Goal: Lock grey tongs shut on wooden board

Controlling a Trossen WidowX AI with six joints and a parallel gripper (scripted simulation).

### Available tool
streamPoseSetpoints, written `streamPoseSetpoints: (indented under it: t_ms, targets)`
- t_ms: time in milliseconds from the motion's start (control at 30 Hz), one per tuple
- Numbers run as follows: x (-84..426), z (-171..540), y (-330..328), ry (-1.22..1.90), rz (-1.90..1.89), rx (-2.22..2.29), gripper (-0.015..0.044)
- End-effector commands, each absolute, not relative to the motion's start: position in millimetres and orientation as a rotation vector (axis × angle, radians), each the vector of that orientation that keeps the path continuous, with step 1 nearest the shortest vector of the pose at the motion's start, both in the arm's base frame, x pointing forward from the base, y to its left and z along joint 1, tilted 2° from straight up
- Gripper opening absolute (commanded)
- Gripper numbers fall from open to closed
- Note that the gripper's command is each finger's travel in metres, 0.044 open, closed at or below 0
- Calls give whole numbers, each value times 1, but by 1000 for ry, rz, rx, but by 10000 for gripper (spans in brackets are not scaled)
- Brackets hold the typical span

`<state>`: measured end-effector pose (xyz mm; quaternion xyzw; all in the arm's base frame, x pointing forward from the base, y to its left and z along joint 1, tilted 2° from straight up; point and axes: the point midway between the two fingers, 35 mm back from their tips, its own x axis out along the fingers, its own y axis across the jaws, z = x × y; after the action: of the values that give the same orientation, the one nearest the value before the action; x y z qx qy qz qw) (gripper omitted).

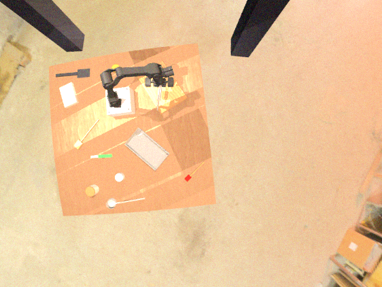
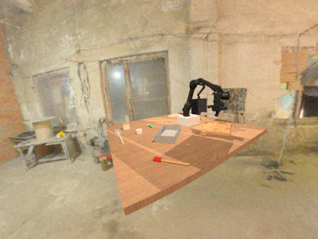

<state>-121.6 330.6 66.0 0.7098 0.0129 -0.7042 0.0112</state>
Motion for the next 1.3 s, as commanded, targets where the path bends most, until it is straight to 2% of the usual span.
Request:
streamPoseSetpoints:
  t_ms: [0,600,967,1267]
  targets:
    - [-130,68,327,210,-2123,2128,-150]
    - [-160,67,311,810,-1691,1692,-150]
    - [-159,66,310,806,-1672,1707,-150]
    - [-153,55,300,722,-1455,1982,-150]
